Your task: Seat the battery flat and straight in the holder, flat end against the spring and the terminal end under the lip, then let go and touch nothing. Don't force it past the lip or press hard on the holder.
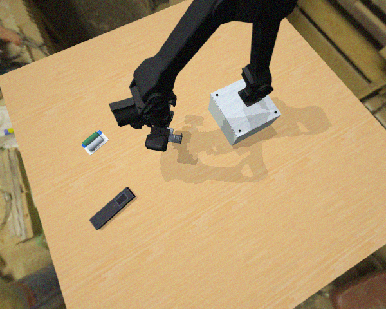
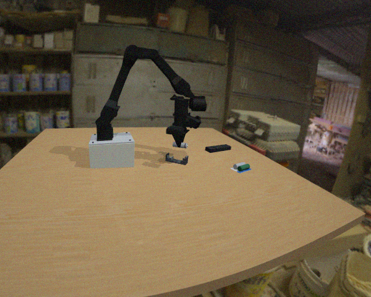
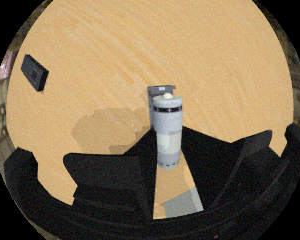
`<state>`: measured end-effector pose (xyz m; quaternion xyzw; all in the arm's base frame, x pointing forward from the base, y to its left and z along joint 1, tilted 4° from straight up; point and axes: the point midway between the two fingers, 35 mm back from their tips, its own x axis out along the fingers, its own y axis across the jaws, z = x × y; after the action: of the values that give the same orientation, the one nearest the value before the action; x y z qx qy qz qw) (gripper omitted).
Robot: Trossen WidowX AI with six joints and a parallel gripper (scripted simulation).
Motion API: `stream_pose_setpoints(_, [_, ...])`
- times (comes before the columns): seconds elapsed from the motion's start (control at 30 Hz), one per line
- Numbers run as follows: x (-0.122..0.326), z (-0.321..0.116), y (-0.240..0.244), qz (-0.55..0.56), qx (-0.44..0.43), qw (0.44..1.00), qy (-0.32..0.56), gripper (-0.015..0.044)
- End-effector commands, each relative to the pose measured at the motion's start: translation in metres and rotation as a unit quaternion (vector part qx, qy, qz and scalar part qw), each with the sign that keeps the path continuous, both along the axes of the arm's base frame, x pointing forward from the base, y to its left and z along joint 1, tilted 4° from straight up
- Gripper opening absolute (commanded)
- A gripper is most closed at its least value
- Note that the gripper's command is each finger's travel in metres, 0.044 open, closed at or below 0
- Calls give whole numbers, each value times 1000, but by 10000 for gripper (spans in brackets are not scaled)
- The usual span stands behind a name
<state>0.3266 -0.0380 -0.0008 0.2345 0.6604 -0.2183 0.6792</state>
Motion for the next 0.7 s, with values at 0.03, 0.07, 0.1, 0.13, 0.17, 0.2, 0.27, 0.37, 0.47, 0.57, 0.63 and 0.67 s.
stream_pose_setpoints(0.03, [-1,-12,-1,-1,-19,1000,-19,74])
stream_pose_setpoints(0.07, [-1,-14,-1,-1,-23,999,-24,74])
stream_pose_setpoints(0.1, [-1,-16,-1,-1,-27,999,-30,74])
stream_pose_setpoints(0.13, [-1,-18,0,-1,-31,999,-35,74])
stream_pose_setpoints(0.17, [-1,-20,0,-1,-35,999,-40,74])
stream_pose_setpoints(0.2, [0,-23,0,-1,-39,998,-45,74])
stream_pose_setpoints(0.27, [0,-26,0,-2,-47,997,-56,74])
stream_pose_setpoints(0.37, [-1,-32,0,-3,-59,996,-72,74])
stream_pose_setpoints(0.47, [-1,-34,1,-4,-65,995,-80,74])
stream_pose_setpoints(0.57, [-1,-34,1,-4,-66,994,-82,74])
stream_pose_setpoints(0.63, [-1,-36,1,-4,-71,994,-87,74])
stream_pose_setpoints(0.67, [-1,-37,1,-4,-74,993,-90,74])
